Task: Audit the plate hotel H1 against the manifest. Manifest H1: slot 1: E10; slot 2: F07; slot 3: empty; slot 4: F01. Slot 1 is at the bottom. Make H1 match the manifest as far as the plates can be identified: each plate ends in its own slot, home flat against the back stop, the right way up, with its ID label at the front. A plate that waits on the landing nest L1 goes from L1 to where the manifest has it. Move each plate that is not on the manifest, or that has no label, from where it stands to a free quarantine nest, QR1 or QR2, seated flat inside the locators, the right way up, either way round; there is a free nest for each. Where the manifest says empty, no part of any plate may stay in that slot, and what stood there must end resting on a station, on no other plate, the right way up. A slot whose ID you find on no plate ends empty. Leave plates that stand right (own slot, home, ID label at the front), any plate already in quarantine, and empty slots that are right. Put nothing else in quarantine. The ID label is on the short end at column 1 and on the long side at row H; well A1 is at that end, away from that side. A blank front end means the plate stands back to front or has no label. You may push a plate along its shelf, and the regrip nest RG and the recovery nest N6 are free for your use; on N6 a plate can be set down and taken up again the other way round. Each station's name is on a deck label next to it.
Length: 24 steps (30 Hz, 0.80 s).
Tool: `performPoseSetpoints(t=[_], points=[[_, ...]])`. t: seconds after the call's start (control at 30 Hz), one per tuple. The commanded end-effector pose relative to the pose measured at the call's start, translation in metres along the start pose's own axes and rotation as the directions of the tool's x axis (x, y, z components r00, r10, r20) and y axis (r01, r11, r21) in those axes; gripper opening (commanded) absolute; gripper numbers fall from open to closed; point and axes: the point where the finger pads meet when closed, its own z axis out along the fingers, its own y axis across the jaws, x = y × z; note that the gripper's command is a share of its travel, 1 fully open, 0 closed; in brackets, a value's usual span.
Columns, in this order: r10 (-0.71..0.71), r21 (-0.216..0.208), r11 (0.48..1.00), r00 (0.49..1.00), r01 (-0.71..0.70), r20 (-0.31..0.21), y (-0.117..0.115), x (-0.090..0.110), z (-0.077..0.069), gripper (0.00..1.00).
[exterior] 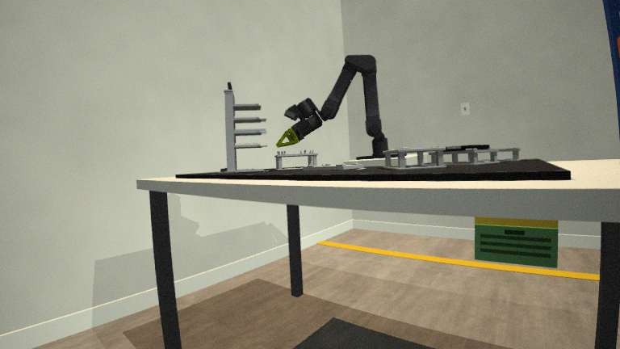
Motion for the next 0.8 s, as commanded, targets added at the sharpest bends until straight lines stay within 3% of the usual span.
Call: performPoseSetpoints(t=[0.0,0.77], points=[[-0.005,0.005,1.000,1.000,0.005,0.017,-0.001,-0.009,0.002,1.00],[-0.005,0.005,1.000,1.000,0.005,0.018,-0.001,-0.022,0.024,1.00]])
